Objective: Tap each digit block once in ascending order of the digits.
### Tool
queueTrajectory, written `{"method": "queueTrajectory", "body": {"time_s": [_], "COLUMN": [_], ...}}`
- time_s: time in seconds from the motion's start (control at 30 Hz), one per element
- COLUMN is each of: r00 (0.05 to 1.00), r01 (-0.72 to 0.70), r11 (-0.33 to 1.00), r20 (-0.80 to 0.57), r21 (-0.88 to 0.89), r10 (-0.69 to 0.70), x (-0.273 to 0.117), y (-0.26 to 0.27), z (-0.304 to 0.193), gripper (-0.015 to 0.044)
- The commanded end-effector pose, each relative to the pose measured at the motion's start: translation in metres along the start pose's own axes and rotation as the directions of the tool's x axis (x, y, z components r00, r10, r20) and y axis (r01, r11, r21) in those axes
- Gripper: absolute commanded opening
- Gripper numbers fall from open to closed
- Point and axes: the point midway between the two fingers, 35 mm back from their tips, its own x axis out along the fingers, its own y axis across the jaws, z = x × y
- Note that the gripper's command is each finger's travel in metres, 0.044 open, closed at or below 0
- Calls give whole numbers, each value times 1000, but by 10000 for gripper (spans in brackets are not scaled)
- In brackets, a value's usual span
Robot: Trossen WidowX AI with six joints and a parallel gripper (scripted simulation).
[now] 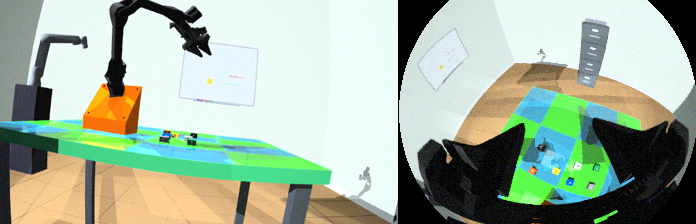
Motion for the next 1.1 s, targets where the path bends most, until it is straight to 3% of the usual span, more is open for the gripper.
{"method": "queueTrajectory", "body": {"time_s": [0.0,0.2,0.47,1.07], "r00": [980,870,611,605], "r01": [88,237,414,417], "r11": [993,954,881,880], "r20": [-184,-478,-787,-792], "r21": [85,184,230,230], "r10": [-71,-124,-82,-80], "x": [20,31,5,4], "y": [-48,-112,-159,-160], "z": [-55,-154,-284,-286], "gripper": [400,400,400,400]}}
